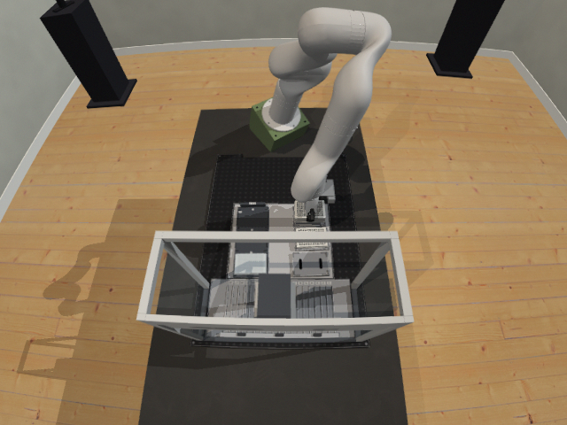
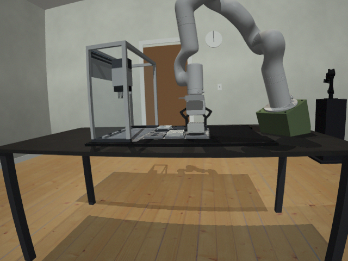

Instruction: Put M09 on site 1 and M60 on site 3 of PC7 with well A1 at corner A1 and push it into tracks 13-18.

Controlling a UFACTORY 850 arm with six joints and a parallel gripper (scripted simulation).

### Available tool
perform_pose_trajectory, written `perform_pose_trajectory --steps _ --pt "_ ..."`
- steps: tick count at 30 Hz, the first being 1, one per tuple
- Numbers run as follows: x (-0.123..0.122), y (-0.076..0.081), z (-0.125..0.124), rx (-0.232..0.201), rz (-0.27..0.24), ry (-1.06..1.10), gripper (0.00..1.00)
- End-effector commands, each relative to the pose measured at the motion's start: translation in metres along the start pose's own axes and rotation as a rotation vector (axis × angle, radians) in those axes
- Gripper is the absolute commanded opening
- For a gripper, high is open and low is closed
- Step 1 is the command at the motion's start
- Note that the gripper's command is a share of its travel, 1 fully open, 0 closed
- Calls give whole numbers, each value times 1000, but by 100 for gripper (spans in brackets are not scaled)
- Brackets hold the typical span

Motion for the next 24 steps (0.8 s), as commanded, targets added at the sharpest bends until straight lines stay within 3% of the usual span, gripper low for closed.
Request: perform_pose_trajectory --steps 1,13,24 --pt "0 4 1 0 1 0 0" --pt "0 5 1 0 1 0 0" --pt "0 24 1 0 1 0 0"
Point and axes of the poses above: the point where the finger pads meet when closed, its own y axis back along the fingers, its own z axis across the jaws, x = y × z, the point moved 5 cm from there along y, back along the fingers, and after that the axes turned 14 degrees about -y, right-handed, at the moved point
